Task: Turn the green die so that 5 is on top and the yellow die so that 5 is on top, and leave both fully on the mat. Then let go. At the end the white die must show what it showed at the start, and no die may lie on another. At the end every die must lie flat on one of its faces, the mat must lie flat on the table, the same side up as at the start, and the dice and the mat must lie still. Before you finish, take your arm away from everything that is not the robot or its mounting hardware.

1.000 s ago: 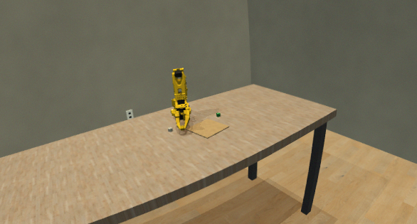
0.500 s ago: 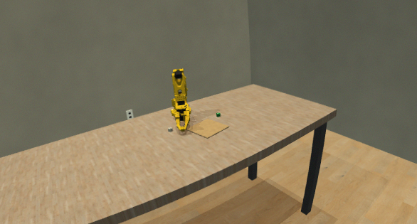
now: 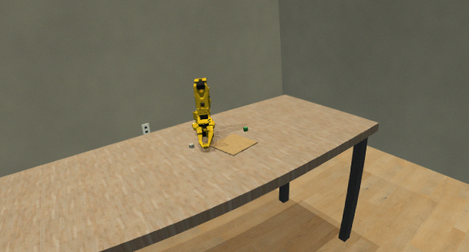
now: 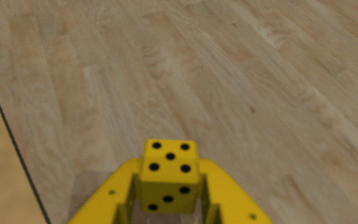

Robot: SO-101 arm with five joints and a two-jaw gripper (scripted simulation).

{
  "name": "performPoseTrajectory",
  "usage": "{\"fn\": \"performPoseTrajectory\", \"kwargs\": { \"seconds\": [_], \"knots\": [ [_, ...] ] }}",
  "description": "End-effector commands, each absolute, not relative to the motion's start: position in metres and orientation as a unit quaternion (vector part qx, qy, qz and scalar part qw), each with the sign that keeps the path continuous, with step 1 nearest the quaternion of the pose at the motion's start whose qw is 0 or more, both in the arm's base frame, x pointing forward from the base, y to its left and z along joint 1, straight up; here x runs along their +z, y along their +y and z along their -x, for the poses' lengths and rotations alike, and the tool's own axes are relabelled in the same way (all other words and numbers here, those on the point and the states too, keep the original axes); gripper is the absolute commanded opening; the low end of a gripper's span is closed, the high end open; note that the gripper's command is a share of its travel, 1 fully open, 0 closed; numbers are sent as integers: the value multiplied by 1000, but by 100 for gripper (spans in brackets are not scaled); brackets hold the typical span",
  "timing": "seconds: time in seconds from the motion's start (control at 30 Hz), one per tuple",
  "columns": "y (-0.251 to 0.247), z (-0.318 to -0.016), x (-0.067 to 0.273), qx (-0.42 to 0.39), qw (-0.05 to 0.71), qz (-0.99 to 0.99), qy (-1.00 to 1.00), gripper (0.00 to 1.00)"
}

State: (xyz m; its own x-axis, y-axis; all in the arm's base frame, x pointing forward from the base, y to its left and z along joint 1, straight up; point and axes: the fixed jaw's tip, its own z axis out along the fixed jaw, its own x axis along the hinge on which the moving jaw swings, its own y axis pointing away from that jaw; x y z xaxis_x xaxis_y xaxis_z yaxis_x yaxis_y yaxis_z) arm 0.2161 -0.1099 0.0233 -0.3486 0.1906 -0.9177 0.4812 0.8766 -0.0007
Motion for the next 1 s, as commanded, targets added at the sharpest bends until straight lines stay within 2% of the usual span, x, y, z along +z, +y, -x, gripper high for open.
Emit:
{"fn": "performPoseTrajectory", "kwargs": {
  "seconds": [0.0, 0.97],
  "knots": [
    [-115, -220, 28, -142, 549, -211, 796, 0],
    [-115, -220, 20, -142, 549, -211, 796, 0]
  ]
}}
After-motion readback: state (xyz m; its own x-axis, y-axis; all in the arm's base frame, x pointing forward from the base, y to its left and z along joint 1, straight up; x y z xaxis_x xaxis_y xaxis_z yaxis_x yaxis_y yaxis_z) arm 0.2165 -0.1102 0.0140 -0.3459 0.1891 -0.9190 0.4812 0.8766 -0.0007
